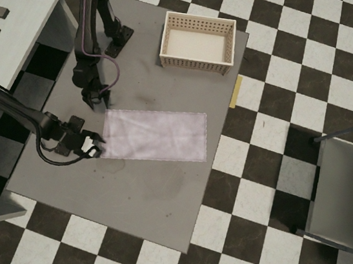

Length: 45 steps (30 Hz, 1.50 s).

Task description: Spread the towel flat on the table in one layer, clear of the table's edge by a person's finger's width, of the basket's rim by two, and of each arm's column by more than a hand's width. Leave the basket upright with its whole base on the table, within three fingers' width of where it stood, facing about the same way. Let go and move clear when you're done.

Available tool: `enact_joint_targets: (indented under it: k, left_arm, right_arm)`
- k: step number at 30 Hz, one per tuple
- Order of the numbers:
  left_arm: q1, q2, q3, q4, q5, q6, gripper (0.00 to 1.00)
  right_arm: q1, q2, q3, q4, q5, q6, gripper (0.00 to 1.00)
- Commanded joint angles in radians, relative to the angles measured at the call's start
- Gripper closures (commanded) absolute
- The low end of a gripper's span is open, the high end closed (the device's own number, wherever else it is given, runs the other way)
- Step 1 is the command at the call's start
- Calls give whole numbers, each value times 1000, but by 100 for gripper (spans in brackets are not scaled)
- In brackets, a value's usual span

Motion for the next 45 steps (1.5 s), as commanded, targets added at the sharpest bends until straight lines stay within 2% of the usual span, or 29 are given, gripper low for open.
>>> enact_joint_targets:
  k: [1,45]
  left_arm:
    - [-3,-7,31,-59,-10,-5,36]
    - [-1,-5,12,-49,-3,-2,36]
  right_arm:
    - [-7,-6,38,-54,0,-5,36]
    - [-8,-7,39,-56,-1,-6,36]
